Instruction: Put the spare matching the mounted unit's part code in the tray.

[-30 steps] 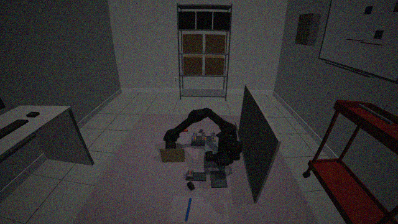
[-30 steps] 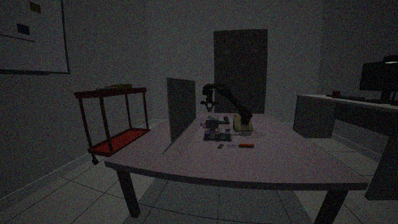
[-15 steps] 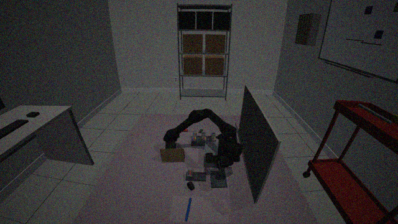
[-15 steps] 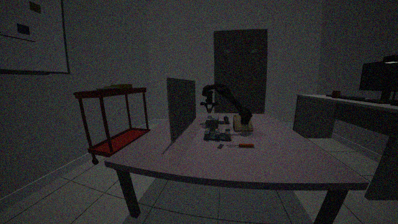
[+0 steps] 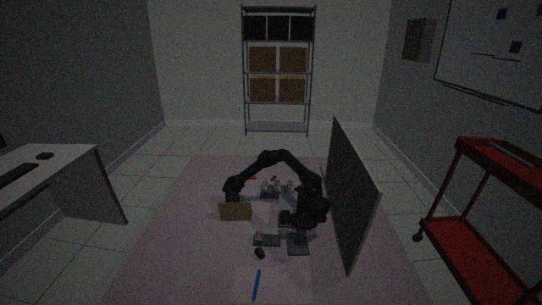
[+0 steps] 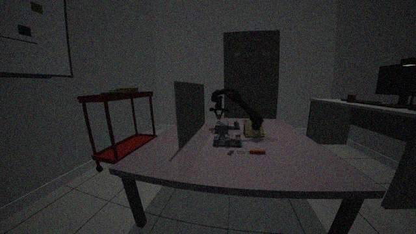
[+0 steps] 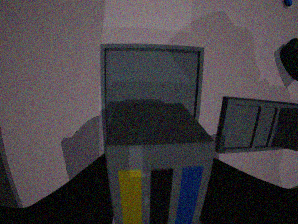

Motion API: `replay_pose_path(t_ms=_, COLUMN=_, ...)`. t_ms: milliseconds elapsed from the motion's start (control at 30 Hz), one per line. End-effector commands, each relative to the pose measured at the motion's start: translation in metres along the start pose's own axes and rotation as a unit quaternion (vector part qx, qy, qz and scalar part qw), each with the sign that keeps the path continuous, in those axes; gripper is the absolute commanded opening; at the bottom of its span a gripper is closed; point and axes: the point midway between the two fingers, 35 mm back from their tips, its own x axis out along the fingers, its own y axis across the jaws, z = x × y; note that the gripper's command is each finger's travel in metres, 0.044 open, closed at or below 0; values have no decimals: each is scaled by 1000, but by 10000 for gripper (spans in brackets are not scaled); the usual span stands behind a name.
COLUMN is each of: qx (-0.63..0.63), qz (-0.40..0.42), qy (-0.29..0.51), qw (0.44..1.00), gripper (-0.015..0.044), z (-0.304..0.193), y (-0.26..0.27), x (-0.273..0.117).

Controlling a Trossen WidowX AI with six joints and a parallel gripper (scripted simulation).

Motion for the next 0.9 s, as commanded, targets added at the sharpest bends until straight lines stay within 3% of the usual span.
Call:
replay_pose_path(t_ms=0, qx=3, qz=1, qy=3, qw=1000, gripper=0, z=-1, y=0, x=4)
replay_pose_path(t_ms=867, qx=2, qz=0, qy=5, qw=1000, gripper=0, z=-1, y=0, x=25)
